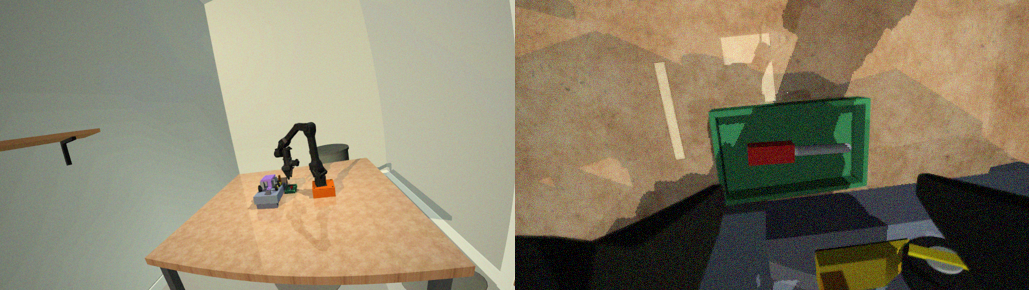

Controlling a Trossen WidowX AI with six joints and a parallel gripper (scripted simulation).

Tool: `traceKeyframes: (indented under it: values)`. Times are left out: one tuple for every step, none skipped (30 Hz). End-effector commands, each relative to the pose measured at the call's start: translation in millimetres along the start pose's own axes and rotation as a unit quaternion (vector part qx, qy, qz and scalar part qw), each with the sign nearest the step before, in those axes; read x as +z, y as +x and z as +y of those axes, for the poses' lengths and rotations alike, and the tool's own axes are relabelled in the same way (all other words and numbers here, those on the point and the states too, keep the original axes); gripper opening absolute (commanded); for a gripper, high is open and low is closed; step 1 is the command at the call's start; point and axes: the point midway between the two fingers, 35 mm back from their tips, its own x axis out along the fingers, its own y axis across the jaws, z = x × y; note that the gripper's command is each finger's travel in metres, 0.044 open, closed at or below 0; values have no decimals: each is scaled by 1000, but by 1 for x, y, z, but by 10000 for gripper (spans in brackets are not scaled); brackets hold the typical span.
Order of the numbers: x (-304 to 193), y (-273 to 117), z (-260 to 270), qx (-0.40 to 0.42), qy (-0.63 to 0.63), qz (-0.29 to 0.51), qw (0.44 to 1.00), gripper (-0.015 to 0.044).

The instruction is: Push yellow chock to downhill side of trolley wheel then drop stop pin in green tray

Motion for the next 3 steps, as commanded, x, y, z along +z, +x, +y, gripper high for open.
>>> traceKeyframes:
  values:
    - [-2,-15,0,5,-1,3,1000,440]
    - [-3,-18,0,5,-1,3,1000,440]
    - [-3,-20,0,5,-1,3,1000,440]
